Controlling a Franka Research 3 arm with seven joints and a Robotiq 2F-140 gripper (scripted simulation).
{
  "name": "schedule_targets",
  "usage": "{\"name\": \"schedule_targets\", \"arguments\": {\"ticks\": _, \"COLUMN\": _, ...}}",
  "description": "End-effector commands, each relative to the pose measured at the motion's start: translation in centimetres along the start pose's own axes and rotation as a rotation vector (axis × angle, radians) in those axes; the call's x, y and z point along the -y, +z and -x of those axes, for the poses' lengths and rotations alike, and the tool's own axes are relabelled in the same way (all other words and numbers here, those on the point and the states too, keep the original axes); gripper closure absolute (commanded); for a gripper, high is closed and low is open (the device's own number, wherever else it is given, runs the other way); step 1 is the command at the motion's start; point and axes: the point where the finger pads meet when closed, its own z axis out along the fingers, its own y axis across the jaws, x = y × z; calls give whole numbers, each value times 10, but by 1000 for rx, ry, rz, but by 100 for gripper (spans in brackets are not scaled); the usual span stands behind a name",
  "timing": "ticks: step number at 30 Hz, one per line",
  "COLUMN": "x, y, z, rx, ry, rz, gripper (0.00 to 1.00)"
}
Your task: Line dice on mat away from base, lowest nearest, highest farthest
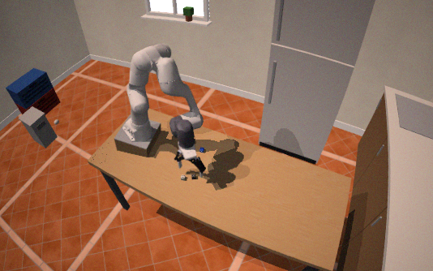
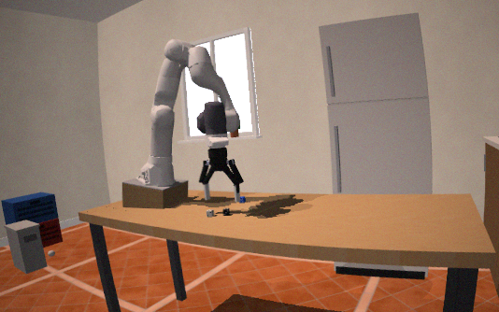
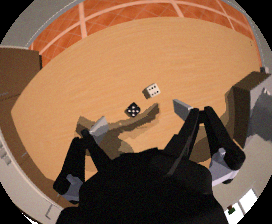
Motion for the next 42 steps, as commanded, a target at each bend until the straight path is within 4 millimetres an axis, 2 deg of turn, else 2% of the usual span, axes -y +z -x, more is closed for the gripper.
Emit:
{"name": "schedule_targets", "arguments": {"ticks": 1, "x": -1, "y": 0, "z": 4, "rx": -1, "ry": 2, "rz": 0, "gripper": 0}}
{"name": "schedule_targets", "arguments": {"ticks": 5, "x": -3, "y": 0, "z": 14, "rx": -1, "ry": 2, "rz": 0, "gripper": 0}}
{"name": "schedule_targets", "arguments": {"ticks": 15, "x": -14, "y": 0, "z": 54, "rx": -1, "ry": 2, "rz": 0, "gripper": 0}}
{"name": "schedule_targets", "arguments": {"ticks": 25, "x": -20, "y": 0, "z": 76, "rx": -1, "ry": 2, "rz": 0, "gripper": 0}}
{"name": "schedule_targets", "arguments": {"ticks": 34, "x": -35, "y": 0, "z": 134, "rx": -1, "ry": 2, "rz": 0, "gripper": 0}}
{"name": "schedule_targets", "arguments": {"ticks": 36, "x": -35, "y": 0, "z": 134, "rx": -1, "ry": 2, "rz": 0, "gripper": 0}}
{"name": "schedule_targets", "arguments": {"ticks": 42, "x": -47, "y": 0, "z": 178, "rx": -1, "ry": 2, "rz": 0, "gripper": 0}}
